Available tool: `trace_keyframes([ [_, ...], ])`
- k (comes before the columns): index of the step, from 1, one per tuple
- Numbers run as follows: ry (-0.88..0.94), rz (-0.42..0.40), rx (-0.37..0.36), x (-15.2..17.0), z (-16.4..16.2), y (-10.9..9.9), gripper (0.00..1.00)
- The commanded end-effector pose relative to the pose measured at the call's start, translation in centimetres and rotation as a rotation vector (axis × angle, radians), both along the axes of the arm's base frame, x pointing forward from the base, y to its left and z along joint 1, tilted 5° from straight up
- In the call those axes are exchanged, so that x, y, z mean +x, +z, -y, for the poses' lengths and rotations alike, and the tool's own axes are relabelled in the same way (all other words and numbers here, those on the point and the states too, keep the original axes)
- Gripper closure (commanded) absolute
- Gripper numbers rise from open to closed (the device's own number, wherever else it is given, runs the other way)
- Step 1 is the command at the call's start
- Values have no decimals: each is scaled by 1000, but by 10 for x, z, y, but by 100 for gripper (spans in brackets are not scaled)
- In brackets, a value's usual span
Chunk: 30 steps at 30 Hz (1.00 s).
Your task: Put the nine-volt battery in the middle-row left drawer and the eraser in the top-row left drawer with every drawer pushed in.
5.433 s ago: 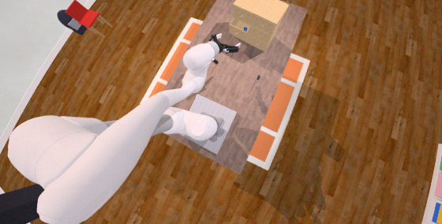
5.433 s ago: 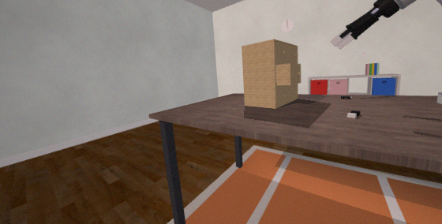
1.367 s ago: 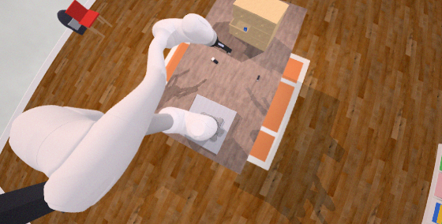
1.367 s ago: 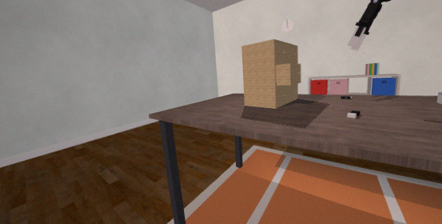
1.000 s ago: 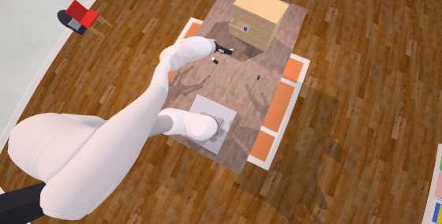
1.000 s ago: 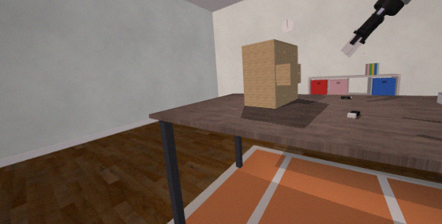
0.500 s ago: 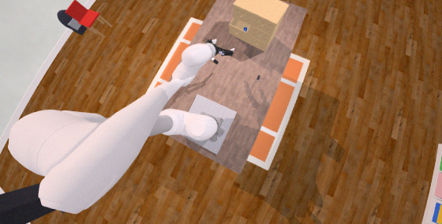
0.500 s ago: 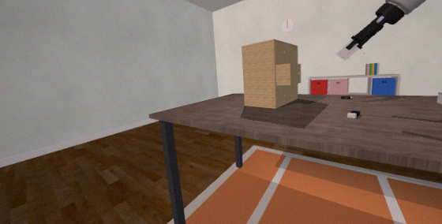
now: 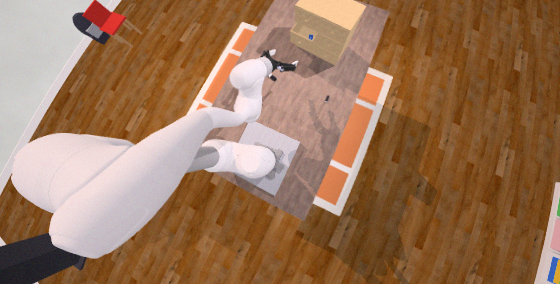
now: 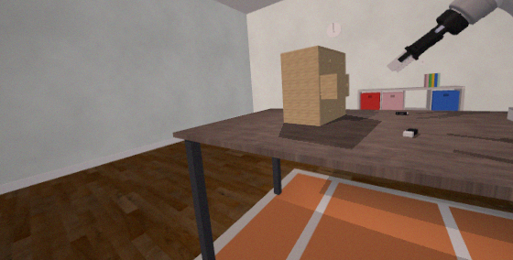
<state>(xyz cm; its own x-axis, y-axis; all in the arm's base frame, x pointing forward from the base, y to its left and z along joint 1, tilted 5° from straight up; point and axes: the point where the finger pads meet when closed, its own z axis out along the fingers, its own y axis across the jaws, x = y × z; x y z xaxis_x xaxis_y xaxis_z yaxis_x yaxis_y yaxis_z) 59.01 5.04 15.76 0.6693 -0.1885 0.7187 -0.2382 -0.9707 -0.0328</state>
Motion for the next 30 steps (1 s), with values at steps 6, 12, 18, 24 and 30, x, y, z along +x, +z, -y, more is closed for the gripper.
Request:
trace_keyframes([
  [6,-13,134,-32,5,2,-7,0],
  [12,-14,197,-46,10,2,-12,0],
  [18,-17,262,-63,15,4,-18,0],
  [24,-18,297,-71,17,4,-21,0],
  [30,-19,326,-78,20,4,-24,0],
])
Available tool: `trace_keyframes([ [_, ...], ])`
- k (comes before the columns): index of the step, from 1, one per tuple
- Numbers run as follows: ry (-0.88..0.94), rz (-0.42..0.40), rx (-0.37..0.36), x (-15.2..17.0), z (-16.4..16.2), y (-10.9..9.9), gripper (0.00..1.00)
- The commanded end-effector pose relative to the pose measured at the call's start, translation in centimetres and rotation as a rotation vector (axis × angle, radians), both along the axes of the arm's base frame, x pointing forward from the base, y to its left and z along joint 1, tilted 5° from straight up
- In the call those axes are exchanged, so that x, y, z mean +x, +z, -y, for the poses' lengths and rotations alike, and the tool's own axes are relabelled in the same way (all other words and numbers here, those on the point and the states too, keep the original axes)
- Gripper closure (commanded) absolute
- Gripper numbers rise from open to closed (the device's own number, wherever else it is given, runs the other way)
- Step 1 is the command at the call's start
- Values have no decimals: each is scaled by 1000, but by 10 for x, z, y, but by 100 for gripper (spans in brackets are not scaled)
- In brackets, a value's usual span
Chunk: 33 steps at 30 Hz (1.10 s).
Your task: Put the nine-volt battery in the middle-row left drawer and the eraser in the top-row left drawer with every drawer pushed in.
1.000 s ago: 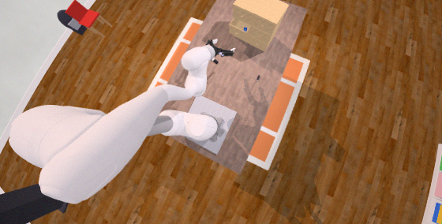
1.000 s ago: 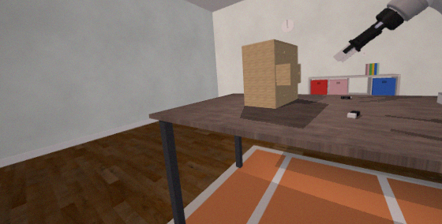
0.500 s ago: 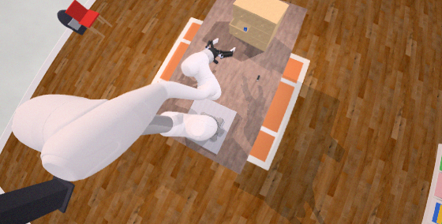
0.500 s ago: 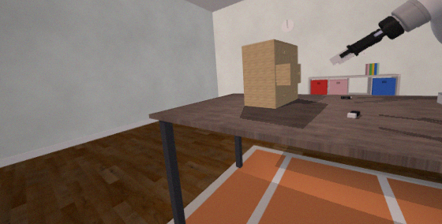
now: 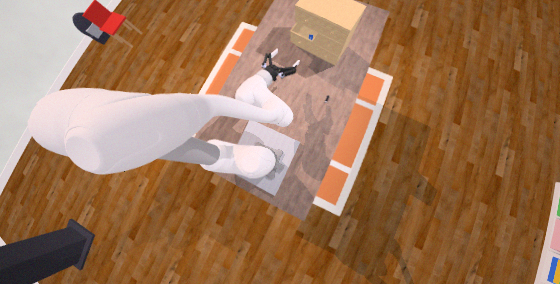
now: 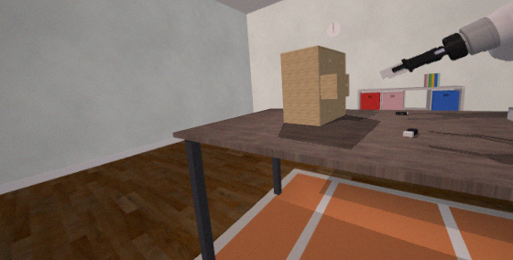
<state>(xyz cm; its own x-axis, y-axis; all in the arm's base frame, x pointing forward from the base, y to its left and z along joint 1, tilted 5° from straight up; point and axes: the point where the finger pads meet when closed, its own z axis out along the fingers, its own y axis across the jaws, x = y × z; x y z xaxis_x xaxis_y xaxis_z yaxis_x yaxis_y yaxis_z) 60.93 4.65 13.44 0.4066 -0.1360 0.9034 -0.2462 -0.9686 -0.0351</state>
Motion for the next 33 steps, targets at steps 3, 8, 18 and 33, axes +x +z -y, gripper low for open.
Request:
trace_keyframes([
  [3,0,16,-3,1,0,-1,0],
  [8,1,20,-4,1,0,-2,0],
  [18,1,20,-4,1,0,-2,100],
  [33,1,20,-4,1,0,-2,100],
])
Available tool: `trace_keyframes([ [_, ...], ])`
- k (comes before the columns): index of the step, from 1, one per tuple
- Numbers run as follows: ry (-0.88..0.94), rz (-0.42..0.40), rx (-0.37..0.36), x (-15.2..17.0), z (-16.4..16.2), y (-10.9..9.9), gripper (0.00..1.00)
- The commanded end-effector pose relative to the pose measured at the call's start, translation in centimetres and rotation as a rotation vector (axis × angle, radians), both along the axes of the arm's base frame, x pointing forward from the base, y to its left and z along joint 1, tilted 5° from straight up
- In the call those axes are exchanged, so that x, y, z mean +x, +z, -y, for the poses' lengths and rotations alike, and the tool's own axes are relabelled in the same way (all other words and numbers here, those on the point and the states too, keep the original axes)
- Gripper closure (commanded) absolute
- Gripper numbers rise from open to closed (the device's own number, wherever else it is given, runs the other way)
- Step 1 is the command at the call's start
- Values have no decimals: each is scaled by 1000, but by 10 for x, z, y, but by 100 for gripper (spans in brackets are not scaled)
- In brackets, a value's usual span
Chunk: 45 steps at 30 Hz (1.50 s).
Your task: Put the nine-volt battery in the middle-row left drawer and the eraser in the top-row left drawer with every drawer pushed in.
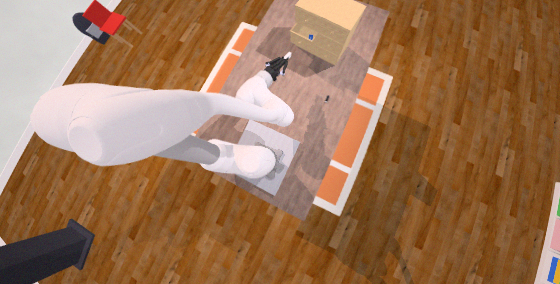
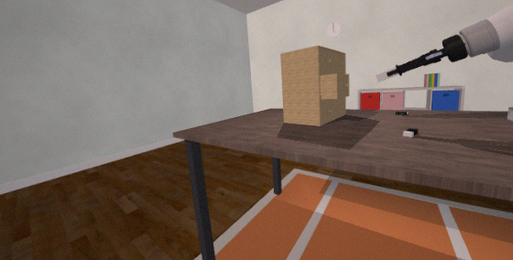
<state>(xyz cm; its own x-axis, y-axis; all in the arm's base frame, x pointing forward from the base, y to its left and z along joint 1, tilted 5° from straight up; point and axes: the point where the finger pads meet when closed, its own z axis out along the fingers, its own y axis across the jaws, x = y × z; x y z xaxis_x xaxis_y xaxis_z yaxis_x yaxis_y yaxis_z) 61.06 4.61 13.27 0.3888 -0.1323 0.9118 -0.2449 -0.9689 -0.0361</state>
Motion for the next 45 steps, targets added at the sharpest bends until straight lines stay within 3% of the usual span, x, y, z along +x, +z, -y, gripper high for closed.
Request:
trace_keyframes([
  [1,0,0,0,0,0,0,100],
  [11,0,0,0,8,2,-3,100],
  [26,0,0,0,51,12,-20,100],
  [45,0,0,0,62,15,-25,100],
])
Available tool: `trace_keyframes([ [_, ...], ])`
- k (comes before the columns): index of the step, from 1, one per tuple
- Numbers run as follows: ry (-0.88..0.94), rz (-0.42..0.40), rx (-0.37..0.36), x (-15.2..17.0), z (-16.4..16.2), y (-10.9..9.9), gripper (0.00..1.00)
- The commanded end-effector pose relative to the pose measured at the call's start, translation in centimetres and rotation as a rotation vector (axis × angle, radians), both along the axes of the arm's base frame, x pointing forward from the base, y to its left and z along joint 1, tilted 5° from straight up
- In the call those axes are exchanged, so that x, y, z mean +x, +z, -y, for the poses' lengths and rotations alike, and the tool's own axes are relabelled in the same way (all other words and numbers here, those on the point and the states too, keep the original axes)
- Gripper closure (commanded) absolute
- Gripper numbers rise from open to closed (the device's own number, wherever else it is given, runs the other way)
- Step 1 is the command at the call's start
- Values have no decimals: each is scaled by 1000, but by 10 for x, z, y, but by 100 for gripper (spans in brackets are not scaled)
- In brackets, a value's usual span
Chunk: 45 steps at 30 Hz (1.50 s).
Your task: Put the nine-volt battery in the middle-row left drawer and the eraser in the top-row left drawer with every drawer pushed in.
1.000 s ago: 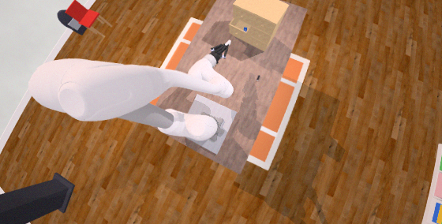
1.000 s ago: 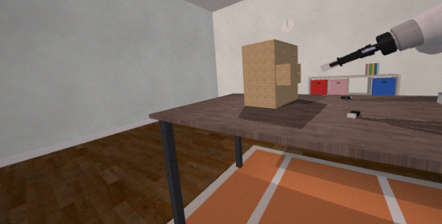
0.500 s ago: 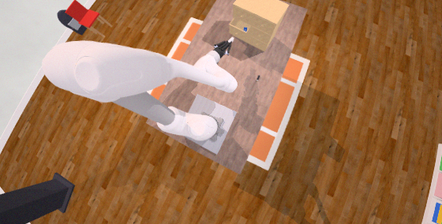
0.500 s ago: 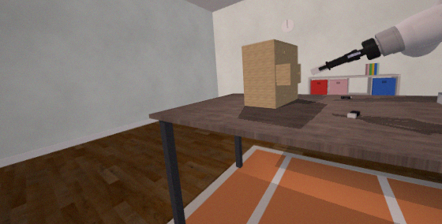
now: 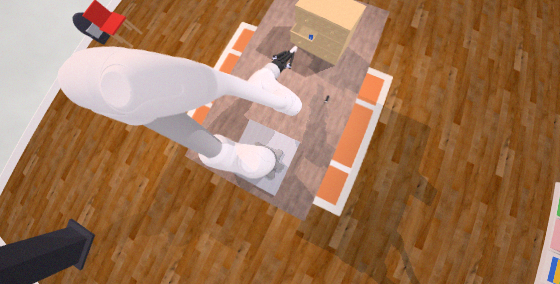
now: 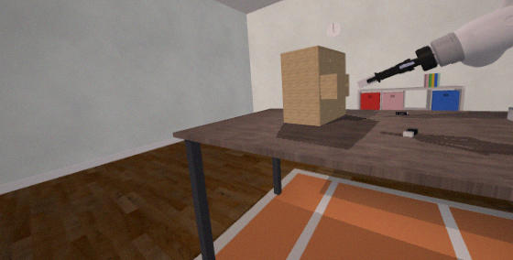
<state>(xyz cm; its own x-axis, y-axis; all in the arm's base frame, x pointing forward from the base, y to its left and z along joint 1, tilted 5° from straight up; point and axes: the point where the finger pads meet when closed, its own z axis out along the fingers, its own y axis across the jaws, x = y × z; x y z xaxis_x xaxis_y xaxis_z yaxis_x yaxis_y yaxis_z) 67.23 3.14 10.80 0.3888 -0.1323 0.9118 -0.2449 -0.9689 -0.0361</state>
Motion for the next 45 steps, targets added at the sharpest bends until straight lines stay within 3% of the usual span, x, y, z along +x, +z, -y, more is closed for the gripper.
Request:
trace_keyframes([
  [1,0,0,0,0,0,0,100],
  [45,0,0,0,11,3,-1,100],
])
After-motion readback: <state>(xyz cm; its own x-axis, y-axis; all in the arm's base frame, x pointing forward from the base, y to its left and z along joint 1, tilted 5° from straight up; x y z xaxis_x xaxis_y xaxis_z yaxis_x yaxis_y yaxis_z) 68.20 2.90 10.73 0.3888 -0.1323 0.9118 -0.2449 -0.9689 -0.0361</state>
